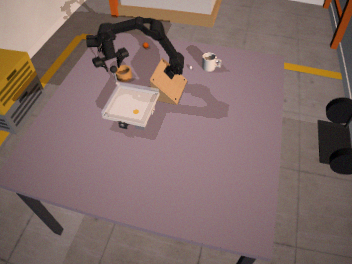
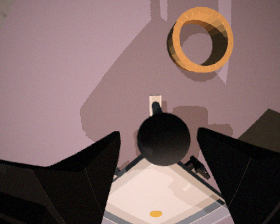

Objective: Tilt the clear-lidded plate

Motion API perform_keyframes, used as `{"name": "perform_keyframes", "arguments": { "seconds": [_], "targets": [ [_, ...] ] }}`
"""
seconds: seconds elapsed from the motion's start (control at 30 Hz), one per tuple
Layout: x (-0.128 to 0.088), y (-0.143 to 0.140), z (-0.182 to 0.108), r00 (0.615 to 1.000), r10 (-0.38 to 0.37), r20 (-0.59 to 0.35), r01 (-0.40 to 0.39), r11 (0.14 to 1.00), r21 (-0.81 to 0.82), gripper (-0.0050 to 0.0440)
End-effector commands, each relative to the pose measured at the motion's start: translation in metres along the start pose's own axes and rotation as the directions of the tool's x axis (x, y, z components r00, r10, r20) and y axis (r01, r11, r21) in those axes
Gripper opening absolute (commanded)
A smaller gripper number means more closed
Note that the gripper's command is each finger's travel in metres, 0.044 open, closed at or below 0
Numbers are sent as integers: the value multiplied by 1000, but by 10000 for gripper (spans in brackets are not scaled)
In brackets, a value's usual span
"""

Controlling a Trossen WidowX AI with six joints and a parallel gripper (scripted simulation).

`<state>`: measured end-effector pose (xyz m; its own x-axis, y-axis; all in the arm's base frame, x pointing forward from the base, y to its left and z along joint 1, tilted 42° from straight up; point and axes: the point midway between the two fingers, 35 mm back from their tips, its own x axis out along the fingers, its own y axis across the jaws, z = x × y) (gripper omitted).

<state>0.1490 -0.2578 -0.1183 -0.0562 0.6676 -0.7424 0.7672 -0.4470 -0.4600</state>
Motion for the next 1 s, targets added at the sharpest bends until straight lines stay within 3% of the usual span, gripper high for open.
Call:
{"name": "perform_keyframes", "arguments": {
  "seconds": [0.0, 0.97],
  "targets": [
    [5, -1, -1, 1000, -3, -6, 3, 1000, 7, 300],
    [31, -3, -2, 1000, -3, -6, 3, 1000, 7, 300]
  ]
}}
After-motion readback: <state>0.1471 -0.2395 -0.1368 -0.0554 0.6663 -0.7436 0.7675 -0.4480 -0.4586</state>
